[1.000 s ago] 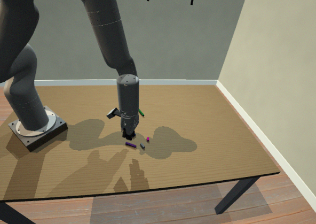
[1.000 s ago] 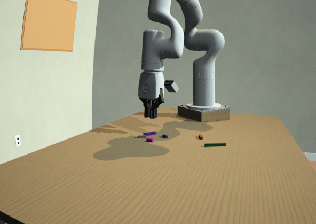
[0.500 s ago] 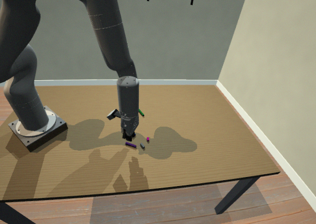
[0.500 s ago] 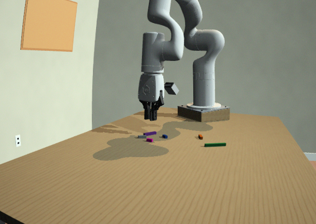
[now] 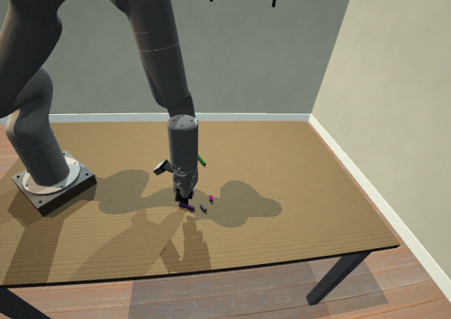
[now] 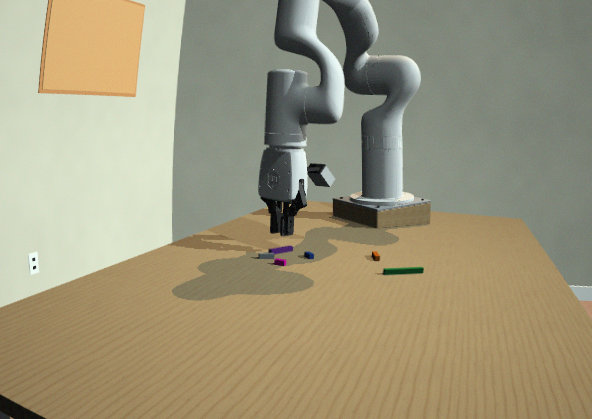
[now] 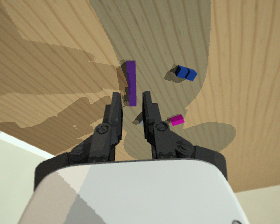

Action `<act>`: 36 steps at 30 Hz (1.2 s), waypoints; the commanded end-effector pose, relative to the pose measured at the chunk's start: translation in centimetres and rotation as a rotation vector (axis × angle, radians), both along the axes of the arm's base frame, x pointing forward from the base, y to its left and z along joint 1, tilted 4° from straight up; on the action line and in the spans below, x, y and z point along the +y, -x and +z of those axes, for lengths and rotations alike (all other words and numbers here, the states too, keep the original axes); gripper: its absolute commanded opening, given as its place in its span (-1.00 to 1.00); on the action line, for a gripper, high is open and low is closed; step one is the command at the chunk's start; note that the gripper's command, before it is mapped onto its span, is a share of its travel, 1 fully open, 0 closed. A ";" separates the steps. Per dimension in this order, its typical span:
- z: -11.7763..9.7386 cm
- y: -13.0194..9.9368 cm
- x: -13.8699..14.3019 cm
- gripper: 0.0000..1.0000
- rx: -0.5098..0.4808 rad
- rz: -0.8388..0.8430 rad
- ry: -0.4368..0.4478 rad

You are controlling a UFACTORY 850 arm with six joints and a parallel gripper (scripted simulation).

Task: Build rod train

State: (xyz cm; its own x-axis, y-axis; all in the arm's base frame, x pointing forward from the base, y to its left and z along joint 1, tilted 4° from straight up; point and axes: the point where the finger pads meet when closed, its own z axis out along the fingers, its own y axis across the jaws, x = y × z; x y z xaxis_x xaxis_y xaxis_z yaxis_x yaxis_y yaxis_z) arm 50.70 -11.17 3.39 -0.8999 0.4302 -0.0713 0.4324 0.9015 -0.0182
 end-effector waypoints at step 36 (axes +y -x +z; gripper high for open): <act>-2.3 -0.2 -0.1 -0.51 -0.002 0.000 0.001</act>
State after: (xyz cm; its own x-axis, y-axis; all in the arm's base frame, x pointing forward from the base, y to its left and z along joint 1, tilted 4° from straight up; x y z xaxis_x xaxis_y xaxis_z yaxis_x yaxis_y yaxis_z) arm 50.86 -11.27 1.07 -0.8998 0.4302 -0.0720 0.4325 0.9014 -0.0187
